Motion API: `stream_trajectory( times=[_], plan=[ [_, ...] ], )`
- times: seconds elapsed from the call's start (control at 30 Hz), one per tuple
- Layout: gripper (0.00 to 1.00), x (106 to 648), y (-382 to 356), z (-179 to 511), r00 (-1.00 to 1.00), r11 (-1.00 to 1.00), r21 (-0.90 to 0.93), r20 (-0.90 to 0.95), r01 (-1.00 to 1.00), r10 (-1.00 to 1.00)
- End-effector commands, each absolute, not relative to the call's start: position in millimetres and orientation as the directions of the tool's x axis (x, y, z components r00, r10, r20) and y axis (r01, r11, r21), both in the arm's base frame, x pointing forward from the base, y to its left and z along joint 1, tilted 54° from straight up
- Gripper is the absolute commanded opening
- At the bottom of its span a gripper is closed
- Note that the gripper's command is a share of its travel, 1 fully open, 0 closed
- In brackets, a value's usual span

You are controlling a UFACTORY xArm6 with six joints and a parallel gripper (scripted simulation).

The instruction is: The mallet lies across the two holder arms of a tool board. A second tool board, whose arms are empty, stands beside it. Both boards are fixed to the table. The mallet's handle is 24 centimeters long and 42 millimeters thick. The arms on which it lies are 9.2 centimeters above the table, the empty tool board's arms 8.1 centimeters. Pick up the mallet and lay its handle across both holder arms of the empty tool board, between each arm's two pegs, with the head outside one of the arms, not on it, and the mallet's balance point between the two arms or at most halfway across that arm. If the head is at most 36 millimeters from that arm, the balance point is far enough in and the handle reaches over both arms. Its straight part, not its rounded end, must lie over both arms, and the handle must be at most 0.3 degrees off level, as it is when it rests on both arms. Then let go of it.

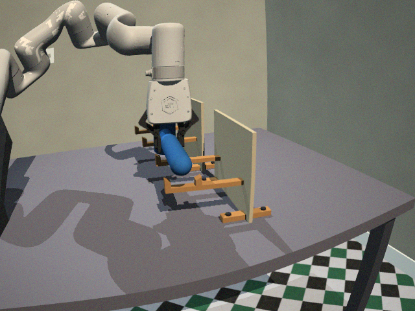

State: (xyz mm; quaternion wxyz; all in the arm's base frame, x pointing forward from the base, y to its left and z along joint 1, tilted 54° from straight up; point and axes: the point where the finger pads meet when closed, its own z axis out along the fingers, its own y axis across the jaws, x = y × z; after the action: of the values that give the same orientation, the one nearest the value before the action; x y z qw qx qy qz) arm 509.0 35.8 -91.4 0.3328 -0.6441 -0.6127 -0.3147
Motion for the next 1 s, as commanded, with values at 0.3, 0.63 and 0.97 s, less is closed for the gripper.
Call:
stream_trajectory(
  times=[0.3, 0.63, 0.97],
  plan=[
    [0.00, 514, 53, -105, 0.048, -0.033, -0.035, 0.812, 0.999, 0.581],
    [0.00, 514, 59, -109, 0.048, -0.033, -0.035, 0.812, 0.999, 0.581],
    [0.00, 514, 59, -109, 0.048, -0.033, -0.035, 0.812, 0.999, 0.581]
  ],
)
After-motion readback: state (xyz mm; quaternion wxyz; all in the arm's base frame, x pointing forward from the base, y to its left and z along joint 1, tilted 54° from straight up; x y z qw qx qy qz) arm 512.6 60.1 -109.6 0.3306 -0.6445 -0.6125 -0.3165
